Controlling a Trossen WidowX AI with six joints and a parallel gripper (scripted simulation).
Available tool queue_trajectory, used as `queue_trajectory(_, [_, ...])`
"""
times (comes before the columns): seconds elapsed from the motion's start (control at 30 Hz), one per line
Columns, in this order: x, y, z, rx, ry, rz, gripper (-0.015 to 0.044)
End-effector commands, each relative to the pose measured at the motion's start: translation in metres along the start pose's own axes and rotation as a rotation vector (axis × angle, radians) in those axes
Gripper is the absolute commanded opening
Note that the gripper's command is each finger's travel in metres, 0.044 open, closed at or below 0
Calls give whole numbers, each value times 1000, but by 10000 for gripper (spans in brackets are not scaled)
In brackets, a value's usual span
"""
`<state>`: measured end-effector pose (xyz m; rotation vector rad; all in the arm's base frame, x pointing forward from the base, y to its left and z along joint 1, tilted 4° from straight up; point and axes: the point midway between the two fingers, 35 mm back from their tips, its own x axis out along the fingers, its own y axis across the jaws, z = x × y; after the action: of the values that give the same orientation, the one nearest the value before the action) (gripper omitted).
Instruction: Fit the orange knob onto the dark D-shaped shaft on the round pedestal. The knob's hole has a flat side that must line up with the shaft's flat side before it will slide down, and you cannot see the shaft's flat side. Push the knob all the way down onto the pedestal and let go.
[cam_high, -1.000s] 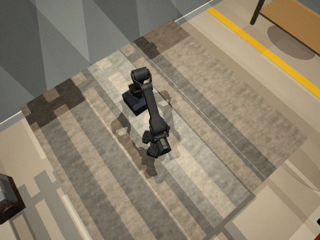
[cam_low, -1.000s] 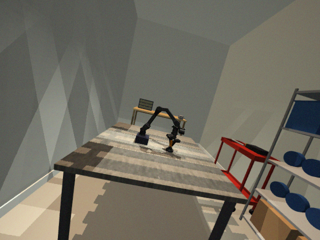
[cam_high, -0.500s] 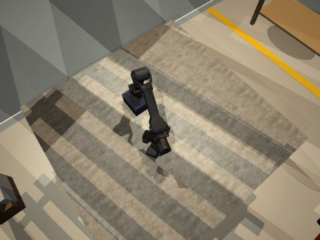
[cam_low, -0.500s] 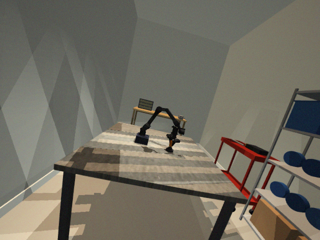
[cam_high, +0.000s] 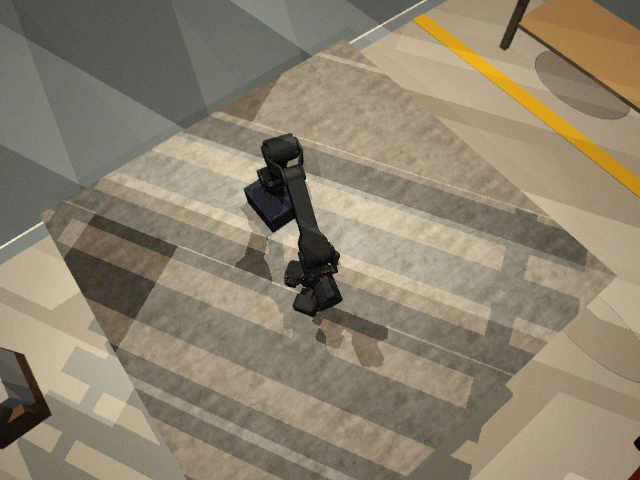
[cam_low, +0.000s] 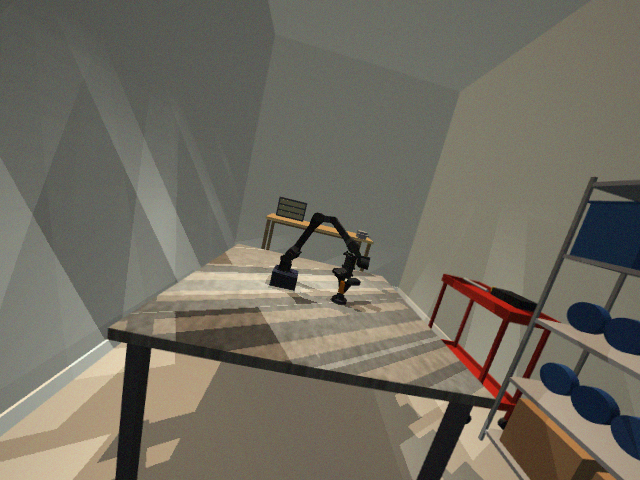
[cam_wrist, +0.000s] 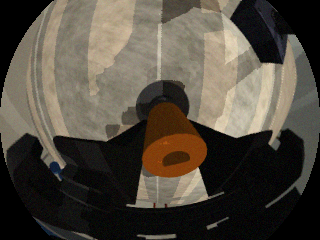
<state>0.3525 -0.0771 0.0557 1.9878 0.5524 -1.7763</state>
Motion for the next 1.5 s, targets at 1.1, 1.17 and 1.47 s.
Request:
queue_trajectory(1.1, [13, 0, 0, -6, 2, -4, 0])
queue_trajectory(1.17, [13, 0, 0, -6, 2, -4, 0])
queue_trajectory(1.47, [13, 0, 0, -6, 2, -4, 131])
